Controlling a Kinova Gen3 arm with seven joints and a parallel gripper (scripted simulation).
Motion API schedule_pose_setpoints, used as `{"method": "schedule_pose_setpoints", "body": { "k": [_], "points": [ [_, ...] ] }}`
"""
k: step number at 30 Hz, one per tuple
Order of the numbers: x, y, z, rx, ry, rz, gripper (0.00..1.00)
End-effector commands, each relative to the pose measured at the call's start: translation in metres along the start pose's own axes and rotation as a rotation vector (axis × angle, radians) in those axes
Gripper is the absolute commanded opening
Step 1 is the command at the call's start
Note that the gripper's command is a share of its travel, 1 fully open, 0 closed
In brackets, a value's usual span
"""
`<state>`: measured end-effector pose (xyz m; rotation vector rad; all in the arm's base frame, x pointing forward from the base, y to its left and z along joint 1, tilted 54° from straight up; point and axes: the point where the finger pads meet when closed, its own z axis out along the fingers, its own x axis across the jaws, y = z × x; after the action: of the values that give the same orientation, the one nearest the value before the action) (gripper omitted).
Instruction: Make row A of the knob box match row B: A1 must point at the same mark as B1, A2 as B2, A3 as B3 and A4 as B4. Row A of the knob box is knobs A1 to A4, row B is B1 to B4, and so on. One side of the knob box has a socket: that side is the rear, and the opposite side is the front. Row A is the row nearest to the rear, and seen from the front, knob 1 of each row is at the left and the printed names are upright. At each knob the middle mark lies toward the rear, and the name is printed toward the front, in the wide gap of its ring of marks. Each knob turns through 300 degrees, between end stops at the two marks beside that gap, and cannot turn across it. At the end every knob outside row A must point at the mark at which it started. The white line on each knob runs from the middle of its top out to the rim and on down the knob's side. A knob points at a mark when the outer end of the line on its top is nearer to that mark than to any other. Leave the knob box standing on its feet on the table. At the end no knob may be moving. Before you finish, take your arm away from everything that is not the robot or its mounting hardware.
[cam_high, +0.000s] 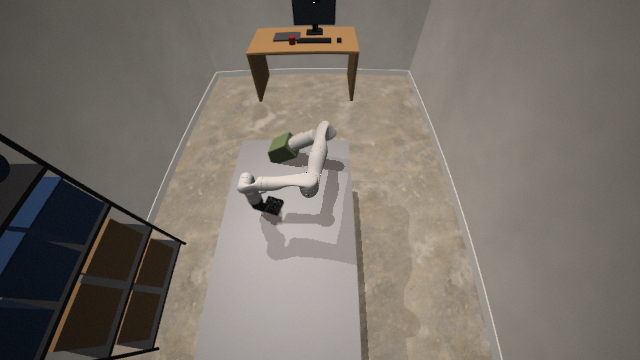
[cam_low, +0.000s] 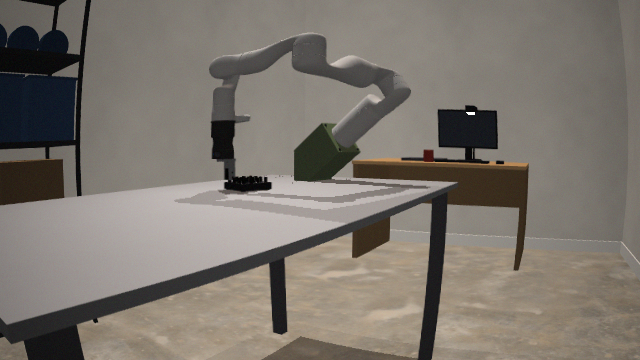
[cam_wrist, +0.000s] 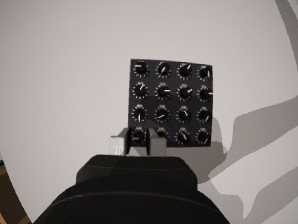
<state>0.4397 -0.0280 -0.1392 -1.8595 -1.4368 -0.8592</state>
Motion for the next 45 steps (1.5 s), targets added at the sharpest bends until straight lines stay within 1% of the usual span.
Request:
{"method": "schedule_pose_setpoints", "body": {
  "k": [1,25,26,45],
  "points": [
    [-0.0002,0.0005,-0.0011,-0.002,-0.001,0.0,0.46],
    [-0.0002,0.0005,-0.0011,-0.002,-0.001,0.0,0.46],
    [-0.0002,0.0005,-0.0011,-0.002,-0.001,0.0,0.3],
    [-0.0002,0.0005,-0.0011,-0.002,-0.001,0.0,0.3]
  ]
}}
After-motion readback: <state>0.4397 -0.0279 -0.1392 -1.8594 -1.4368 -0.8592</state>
